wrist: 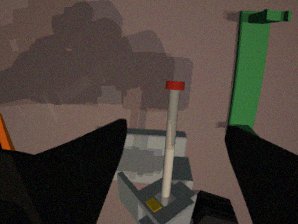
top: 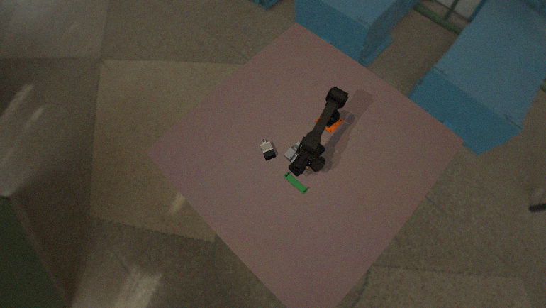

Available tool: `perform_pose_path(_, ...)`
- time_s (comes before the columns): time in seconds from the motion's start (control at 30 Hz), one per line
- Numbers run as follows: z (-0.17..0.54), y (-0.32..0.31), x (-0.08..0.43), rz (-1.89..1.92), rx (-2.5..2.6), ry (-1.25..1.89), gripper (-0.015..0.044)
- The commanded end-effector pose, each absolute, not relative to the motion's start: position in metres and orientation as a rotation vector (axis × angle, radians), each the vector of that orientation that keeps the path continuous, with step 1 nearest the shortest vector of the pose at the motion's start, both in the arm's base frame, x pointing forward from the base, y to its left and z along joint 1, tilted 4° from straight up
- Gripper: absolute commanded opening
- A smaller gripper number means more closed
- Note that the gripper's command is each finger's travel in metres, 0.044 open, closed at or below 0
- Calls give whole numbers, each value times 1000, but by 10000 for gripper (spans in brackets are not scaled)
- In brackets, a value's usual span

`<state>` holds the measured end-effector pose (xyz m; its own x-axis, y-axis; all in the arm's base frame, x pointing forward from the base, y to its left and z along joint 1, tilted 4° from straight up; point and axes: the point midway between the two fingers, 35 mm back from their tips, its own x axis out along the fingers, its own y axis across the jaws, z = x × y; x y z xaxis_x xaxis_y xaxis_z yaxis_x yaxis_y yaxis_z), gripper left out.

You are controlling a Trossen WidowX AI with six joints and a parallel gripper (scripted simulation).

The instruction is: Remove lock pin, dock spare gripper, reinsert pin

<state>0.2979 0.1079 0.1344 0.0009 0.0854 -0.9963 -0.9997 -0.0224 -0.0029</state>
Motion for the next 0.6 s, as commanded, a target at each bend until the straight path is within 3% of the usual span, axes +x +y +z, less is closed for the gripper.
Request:
perform_pose_path(0.0,130,107,297,1257,-1163,1137,300)
perform_pose_path(0.57,102,109,298,1258,-1163,1136,300)
